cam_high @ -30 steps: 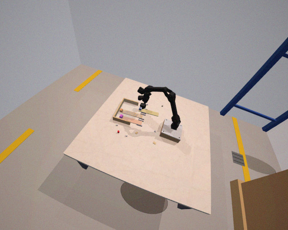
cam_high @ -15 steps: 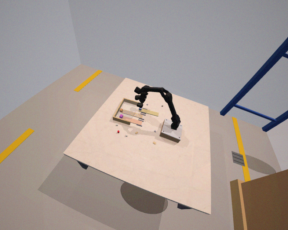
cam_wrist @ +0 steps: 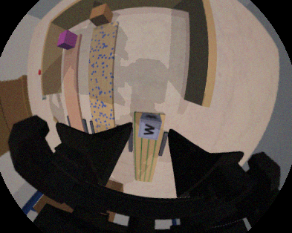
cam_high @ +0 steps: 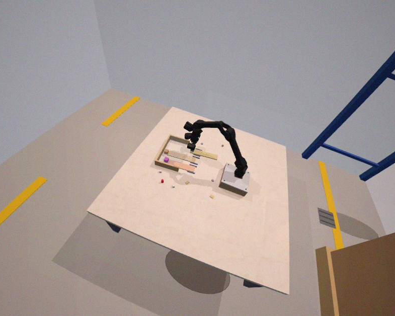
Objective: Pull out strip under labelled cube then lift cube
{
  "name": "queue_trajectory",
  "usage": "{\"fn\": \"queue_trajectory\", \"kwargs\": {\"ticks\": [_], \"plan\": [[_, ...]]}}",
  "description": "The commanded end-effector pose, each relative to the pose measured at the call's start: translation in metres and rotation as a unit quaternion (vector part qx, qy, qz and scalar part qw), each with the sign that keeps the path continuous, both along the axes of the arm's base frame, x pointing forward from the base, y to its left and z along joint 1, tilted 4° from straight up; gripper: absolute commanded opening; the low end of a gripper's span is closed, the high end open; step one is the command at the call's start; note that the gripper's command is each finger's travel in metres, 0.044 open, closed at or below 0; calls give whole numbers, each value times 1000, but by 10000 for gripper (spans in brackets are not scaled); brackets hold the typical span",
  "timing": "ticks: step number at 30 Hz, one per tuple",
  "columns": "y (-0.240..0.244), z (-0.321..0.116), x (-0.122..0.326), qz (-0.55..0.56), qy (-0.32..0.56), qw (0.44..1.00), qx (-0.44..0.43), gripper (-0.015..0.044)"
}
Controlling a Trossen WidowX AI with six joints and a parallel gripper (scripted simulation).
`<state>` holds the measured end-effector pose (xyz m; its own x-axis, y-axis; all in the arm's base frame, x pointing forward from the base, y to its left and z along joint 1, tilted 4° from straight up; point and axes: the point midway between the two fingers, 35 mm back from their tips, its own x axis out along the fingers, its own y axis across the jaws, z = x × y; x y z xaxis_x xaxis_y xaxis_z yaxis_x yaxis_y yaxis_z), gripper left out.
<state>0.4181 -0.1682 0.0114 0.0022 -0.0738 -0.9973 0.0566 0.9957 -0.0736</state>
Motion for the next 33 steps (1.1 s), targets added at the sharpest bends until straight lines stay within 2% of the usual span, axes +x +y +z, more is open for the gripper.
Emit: {"fn": "queue_trajectory", "kwargs": {"ticks": [1,20,24,30,33], "plan": [[0,-11,-3,-1,7,1000,3,250],[0,-28,-4,-1,7,1000,3,250],[-1,-25,-3,-2,4,1000,2,145],[-1,-25,-3,-2,4,1000,2,105],[0,-25,-3,-2,4,1000,2,26]]}}
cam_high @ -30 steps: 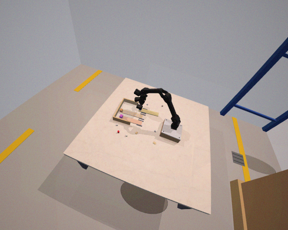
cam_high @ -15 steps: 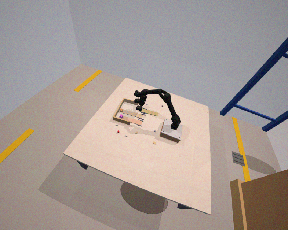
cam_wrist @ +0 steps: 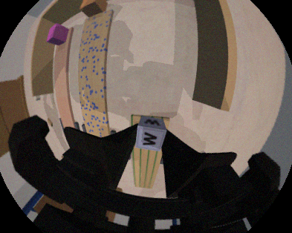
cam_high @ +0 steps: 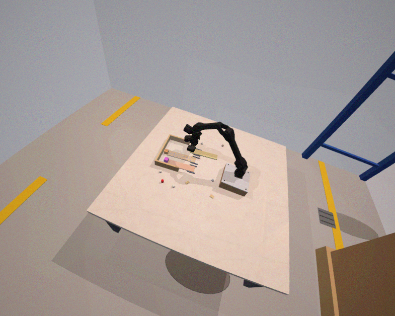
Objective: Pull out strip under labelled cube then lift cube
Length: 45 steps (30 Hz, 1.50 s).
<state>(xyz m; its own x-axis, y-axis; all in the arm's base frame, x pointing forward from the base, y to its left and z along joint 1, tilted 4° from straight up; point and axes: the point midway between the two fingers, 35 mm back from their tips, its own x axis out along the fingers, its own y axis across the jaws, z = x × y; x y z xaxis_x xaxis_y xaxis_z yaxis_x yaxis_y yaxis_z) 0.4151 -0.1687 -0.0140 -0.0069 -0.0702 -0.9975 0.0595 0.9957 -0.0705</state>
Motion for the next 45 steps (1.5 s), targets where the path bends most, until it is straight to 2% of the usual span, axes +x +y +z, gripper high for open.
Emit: {"fn": "queue_trajectory", "kwargs": {"ticks": [1,18,45], "plan": [[1,2,-2,-1,-1,1000,0,0],[25,40,-54,1,4,1000,2,0],[56,38,-131,1,7,1000,3,0]]}}
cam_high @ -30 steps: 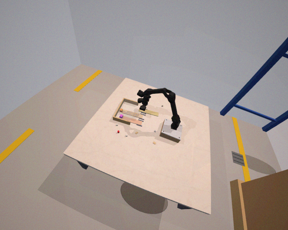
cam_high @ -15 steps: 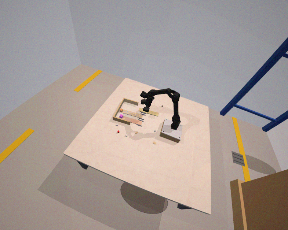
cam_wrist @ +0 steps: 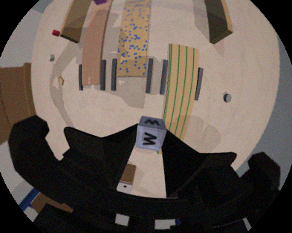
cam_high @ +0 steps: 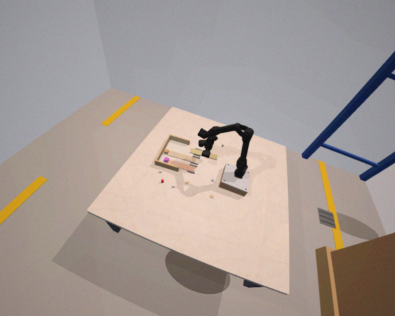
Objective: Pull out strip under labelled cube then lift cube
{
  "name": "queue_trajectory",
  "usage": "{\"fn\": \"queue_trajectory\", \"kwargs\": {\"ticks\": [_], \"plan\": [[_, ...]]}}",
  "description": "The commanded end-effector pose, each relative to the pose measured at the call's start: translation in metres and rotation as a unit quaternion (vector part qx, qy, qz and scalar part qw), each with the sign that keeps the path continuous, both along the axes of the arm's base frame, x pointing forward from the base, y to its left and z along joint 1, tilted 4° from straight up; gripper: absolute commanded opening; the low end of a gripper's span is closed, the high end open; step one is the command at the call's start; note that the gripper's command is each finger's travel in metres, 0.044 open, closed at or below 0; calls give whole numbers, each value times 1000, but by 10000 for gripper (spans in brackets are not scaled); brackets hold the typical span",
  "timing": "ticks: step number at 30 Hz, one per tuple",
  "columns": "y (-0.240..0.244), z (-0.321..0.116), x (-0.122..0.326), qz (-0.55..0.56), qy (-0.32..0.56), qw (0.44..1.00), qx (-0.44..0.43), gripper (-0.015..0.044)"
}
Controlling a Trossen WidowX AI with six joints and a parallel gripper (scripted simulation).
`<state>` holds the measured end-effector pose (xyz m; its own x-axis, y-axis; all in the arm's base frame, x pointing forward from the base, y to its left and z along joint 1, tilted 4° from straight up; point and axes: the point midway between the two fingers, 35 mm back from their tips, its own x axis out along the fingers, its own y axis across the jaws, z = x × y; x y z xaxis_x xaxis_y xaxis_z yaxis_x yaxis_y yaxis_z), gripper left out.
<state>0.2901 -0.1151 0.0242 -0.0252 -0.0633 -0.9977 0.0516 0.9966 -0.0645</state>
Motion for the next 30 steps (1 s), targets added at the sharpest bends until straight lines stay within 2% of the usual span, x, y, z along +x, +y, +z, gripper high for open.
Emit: {"fn": "queue_trajectory", "kwargs": {"ticks": [1,8,30], "plan": [[3,0,-7,-3,-2,1000,-1,0],[5,35,-6,-3,-2,1000,-1,0],[5,36,-6,-3,-2,1000,-1,0]]}}
